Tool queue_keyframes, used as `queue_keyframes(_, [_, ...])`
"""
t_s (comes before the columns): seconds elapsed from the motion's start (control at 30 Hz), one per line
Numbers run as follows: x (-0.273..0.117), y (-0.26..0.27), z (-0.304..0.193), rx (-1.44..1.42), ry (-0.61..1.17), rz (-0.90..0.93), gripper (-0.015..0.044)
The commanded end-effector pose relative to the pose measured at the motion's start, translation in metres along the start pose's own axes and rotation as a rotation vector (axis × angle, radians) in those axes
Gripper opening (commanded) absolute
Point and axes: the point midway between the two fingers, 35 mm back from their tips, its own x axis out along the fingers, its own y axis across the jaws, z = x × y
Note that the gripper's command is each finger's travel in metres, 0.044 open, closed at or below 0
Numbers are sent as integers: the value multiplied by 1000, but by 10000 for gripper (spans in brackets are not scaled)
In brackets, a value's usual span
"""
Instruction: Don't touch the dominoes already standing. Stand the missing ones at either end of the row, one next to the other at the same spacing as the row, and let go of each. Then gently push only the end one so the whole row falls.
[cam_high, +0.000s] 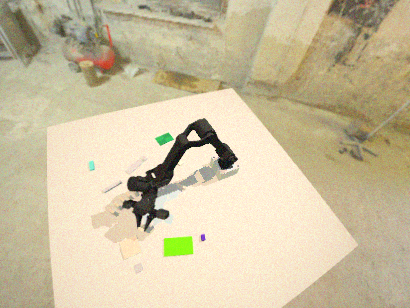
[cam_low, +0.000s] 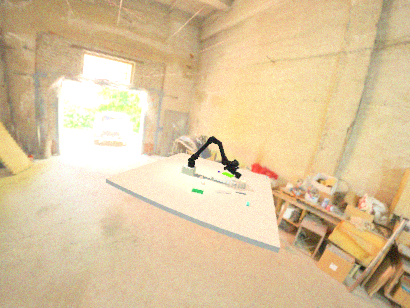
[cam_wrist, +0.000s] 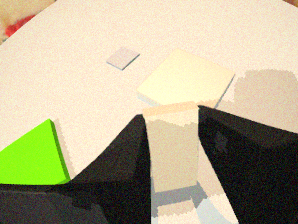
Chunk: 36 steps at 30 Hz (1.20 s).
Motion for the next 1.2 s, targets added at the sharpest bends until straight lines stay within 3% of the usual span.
queue_keyframes(0.0, [-5, 2, -3, 10, -63, 21, 107])
queue_keyframes(1.17, [-90, 56, -24, -133, -480, 242, 107])
